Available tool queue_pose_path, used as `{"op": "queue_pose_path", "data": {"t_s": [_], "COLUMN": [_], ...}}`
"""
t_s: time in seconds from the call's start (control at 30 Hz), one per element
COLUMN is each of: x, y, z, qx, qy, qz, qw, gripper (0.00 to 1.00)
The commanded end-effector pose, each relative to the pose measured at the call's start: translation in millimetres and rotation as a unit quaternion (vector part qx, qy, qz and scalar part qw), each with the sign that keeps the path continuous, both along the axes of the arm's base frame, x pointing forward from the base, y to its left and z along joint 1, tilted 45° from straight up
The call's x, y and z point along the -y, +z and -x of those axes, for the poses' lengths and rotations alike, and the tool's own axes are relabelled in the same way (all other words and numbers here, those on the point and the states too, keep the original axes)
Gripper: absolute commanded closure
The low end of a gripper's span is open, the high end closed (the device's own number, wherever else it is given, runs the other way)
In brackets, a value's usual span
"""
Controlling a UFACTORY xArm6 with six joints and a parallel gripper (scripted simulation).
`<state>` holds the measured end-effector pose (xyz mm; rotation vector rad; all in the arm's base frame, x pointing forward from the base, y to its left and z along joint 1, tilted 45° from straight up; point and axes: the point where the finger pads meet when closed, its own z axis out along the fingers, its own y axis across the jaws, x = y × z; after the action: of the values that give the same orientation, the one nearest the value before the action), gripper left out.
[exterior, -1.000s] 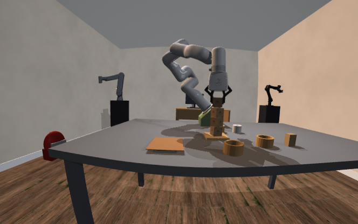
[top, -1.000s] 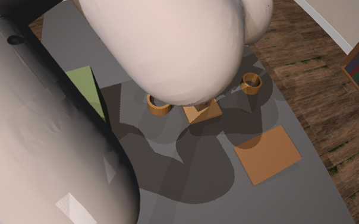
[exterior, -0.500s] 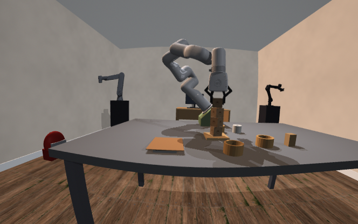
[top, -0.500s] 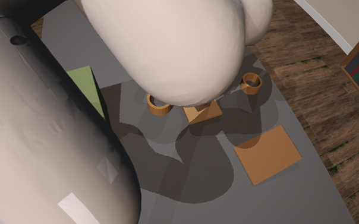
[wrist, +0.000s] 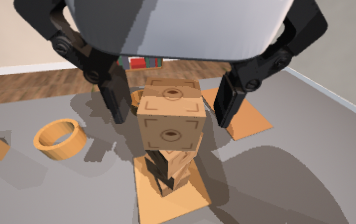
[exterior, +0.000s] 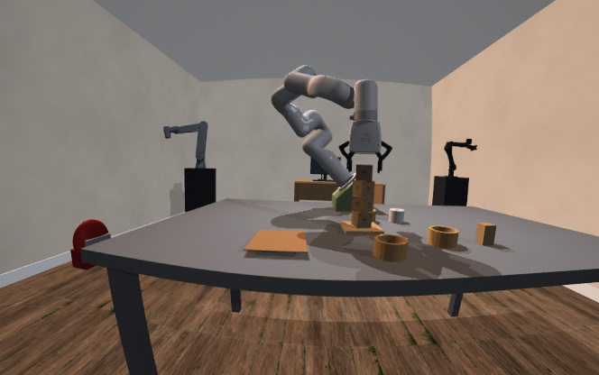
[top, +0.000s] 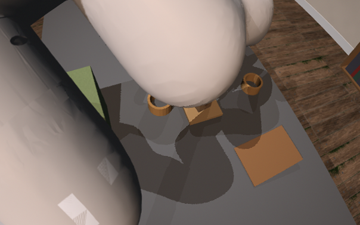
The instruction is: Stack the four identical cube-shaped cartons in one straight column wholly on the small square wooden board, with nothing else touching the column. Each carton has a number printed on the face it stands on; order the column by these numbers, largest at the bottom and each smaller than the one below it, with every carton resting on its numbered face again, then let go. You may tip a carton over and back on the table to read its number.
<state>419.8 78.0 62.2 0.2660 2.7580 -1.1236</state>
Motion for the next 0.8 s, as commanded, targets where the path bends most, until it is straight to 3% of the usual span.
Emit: {"op": "queue_pose_path", "data": {"t_s": [0.0, 0.57, 0.77], "x": [-1, -2, -41], "y": [1, 1, 42], "z": [-1, -1, 5], "qx": [0.001, 0.001, 0.001], "qy": [0.001, 0.001, 0.001], "qz": [-0.001, -0.001, -0.002], "qw": [1.0, 1.0, 1.0], "gripper": [0.0, 0.0, 0.0]}}
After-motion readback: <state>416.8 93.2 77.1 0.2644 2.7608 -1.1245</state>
